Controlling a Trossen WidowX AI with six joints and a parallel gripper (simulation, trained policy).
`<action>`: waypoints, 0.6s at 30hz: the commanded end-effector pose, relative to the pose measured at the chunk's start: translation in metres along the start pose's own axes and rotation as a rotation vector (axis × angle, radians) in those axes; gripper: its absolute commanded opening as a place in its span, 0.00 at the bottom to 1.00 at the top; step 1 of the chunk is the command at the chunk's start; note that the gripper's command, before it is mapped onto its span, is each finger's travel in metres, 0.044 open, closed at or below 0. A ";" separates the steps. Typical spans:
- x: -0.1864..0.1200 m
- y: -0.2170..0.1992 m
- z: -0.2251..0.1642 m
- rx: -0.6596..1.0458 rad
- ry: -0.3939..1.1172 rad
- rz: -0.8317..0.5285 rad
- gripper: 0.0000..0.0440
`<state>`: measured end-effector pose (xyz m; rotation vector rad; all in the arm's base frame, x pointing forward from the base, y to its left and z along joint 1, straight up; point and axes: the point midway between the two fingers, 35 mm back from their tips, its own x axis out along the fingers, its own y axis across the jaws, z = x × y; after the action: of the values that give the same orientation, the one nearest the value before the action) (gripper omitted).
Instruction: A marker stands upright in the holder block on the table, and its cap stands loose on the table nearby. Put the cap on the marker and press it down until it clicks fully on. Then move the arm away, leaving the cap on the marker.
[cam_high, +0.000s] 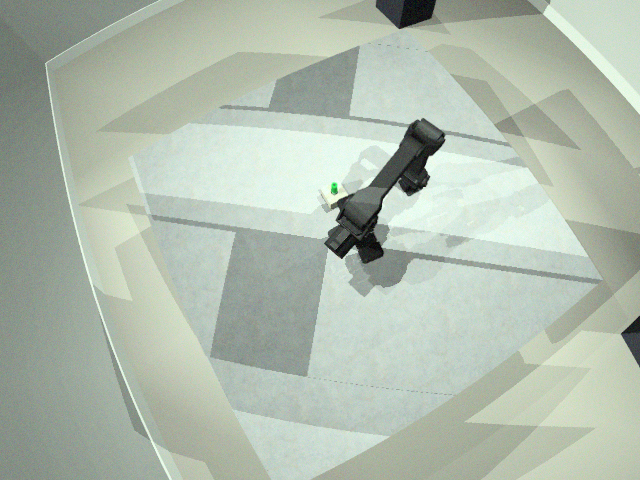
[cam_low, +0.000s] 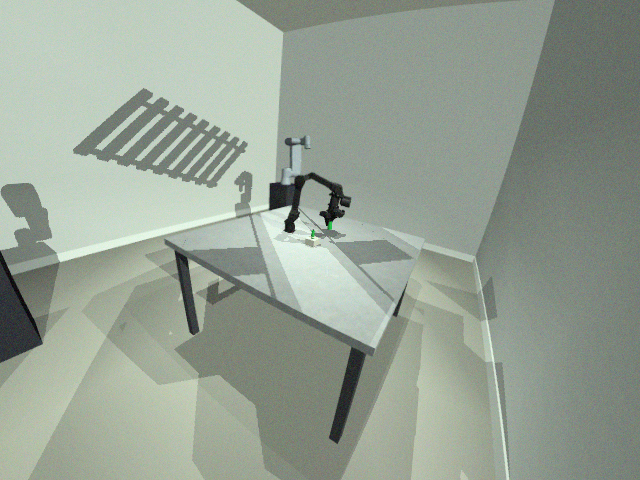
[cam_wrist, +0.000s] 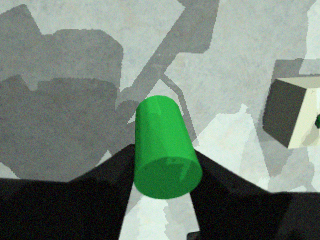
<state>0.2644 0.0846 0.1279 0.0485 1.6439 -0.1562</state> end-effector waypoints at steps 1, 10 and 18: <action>-0.010 -0.010 0.005 0.012 -0.014 0.012 0.11; -0.023 -0.037 0.008 0.058 -0.002 0.032 0.08; -0.030 -0.060 0.005 0.100 0.015 0.040 0.05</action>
<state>0.2642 0.0325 0.1563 0.1464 1.6541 -0.2087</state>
